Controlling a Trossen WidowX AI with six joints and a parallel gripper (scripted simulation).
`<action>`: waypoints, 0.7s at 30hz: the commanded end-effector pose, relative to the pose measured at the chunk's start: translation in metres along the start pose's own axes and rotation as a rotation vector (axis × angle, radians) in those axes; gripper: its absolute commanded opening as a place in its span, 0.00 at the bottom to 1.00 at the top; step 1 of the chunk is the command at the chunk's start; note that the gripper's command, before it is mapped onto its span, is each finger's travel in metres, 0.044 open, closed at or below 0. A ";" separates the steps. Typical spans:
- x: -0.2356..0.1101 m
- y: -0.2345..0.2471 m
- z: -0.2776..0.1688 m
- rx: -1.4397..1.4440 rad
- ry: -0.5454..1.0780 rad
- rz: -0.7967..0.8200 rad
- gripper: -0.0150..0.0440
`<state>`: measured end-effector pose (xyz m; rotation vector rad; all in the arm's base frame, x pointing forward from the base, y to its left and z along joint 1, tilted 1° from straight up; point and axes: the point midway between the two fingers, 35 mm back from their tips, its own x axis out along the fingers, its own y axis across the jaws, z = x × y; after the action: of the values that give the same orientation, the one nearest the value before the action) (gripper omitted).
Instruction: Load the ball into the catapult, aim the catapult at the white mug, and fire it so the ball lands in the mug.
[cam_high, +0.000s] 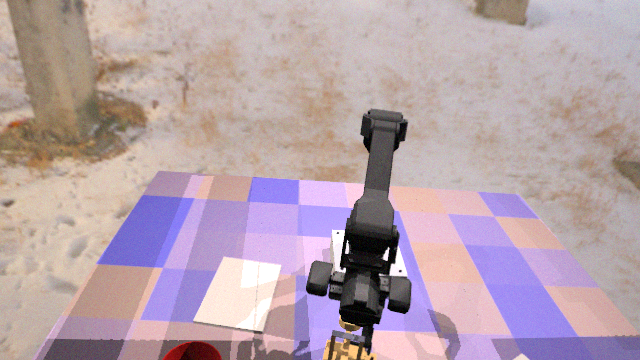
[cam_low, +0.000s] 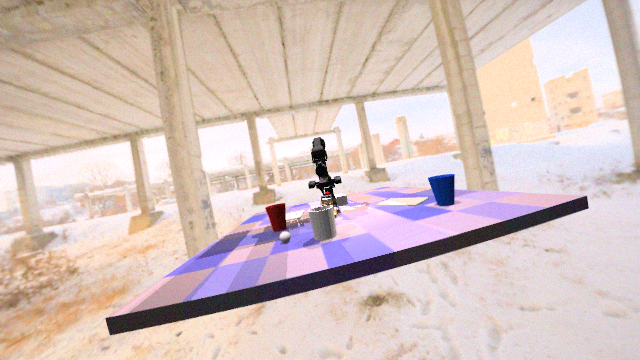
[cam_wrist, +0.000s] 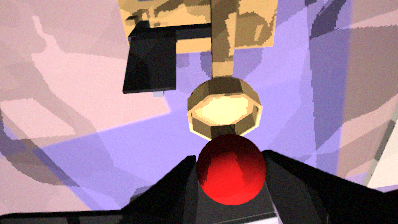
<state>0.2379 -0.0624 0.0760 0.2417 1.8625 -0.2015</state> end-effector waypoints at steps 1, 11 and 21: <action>0.005 -0.003 -0.007 0.002 0.017 0.008 0.25; 0.020 -0.003 -0.002 0.002 0.017 0.008 0.25; 0.032 -0.003 0.002 0.002 0.017 0.008 0.25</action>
<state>0.2320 -0.0649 0.0507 0.2509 1.8660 -0.2018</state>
